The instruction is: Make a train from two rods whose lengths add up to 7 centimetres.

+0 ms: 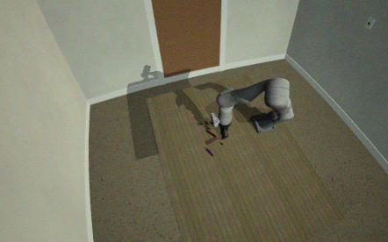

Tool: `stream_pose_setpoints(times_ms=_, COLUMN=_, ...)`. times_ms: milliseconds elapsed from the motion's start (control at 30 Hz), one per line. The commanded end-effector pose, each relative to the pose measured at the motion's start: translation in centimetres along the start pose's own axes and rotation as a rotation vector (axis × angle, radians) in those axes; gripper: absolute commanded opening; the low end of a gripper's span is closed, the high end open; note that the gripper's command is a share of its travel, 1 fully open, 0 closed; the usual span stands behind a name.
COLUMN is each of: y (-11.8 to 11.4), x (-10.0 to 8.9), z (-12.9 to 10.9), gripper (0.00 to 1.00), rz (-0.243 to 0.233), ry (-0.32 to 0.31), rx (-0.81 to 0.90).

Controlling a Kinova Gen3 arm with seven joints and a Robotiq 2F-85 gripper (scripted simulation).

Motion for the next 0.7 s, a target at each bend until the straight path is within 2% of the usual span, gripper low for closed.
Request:
stream_pose_setpoints(times_ms=0, y=0.00, x=-0.07, z=-0.05, gripper=1.00, rz=0.000, ry=0.002, rx=0.000)
stream_pose_setpoints(times_ms=667, y=-0.02, x=-0.05, z=-0.17, gripper=1.00, rz=0.000, ry=0.002, rx=0.013)
Point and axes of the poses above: the point where the finger pads meet when closed, its own x axis out along the fingers, its own y axis across the jaws, z = x × y, the point moved 3 cm from there along -x, back along the fingers, and after that the axes turned 8 degrees about -x, right-handed, at the moved point
